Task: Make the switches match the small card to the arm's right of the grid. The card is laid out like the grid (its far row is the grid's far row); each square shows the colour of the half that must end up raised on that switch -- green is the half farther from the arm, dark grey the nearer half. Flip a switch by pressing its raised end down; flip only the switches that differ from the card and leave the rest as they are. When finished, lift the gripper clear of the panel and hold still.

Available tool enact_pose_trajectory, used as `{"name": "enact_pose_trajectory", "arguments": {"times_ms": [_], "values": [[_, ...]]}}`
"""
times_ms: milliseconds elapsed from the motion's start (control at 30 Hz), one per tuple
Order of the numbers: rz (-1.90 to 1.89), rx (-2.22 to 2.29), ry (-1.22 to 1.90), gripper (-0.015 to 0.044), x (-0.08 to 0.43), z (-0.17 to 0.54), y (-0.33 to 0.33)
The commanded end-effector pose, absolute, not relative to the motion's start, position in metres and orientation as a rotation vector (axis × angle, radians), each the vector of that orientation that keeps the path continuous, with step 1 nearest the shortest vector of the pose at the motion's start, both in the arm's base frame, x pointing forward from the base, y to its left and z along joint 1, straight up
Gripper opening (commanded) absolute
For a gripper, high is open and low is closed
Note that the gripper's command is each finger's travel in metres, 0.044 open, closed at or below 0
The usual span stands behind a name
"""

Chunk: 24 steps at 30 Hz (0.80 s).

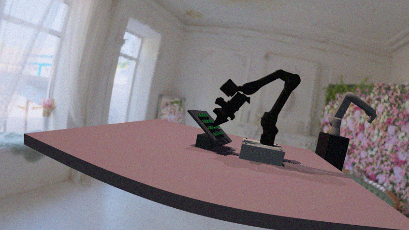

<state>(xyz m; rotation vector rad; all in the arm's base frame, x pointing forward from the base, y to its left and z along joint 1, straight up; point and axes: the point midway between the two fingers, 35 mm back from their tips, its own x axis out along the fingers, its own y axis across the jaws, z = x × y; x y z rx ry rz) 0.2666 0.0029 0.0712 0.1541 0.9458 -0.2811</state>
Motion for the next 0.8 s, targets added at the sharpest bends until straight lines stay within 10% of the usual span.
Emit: {"name": "enact_pose_trajectory", "arguments": {"times_ms": [0, 767], "values": [[-0.275, 0.152, 0.947, 0.0000, 0.2666, 0.0706, 0.0034], [-0.275, 0.152, 0.947, 0.0000, 0.2678, 0.0689, 0.0030]]}}
